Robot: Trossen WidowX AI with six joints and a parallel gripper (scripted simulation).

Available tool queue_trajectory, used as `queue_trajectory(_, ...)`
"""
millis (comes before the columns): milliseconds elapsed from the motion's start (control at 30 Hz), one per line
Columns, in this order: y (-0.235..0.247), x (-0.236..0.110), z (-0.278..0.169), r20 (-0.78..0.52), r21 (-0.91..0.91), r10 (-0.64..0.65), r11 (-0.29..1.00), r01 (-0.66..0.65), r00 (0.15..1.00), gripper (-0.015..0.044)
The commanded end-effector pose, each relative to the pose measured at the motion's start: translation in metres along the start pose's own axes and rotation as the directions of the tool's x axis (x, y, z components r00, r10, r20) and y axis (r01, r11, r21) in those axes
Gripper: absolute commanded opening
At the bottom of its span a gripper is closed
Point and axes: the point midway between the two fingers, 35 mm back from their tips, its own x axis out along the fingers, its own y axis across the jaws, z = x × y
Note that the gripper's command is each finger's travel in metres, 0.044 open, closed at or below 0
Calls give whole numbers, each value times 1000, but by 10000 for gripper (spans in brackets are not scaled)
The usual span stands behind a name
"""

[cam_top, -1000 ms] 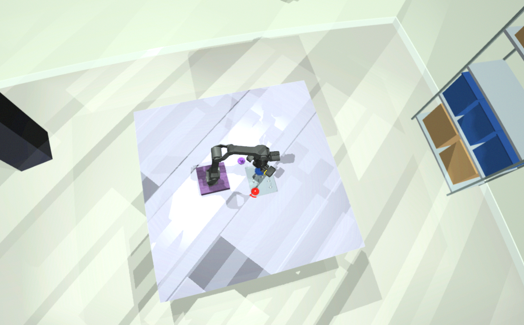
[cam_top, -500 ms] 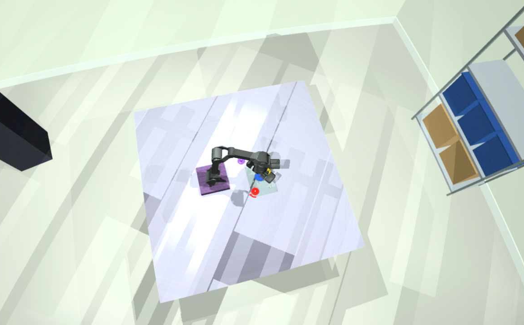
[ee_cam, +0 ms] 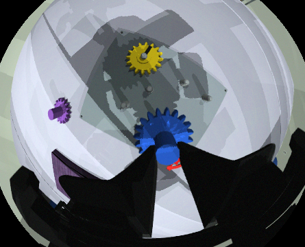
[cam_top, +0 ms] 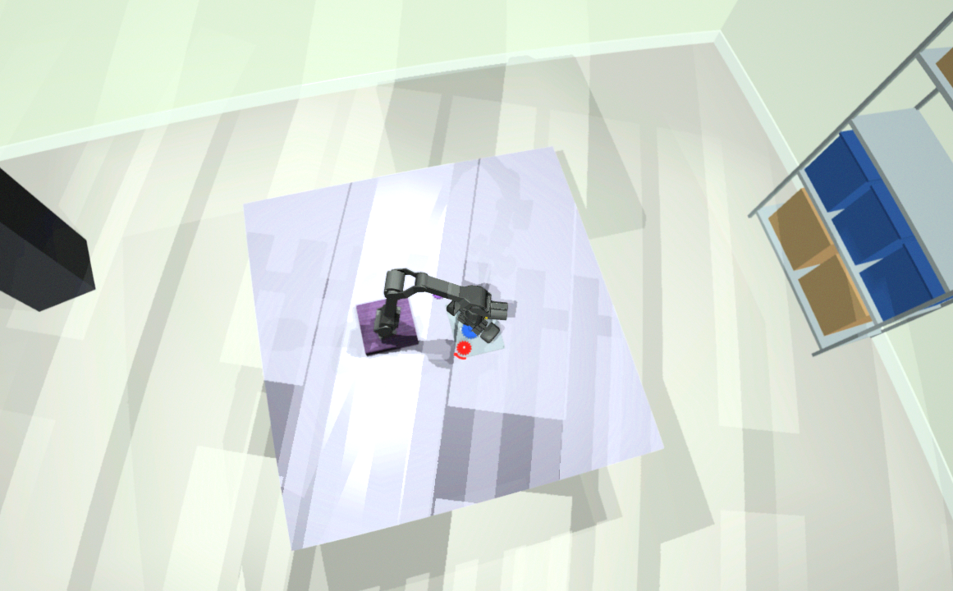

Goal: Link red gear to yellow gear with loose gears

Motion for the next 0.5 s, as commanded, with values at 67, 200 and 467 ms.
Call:
queue_trajectory(67,2,0,-1,0,-6,11,1000,-11,1000,0)
queue_trajectory(200,2,-1,-1,0,-6,11,1000,-11,1000,0)
queue_trajectory(467,2,-1,-1,0,-6,11,1000,-11,1000,0)
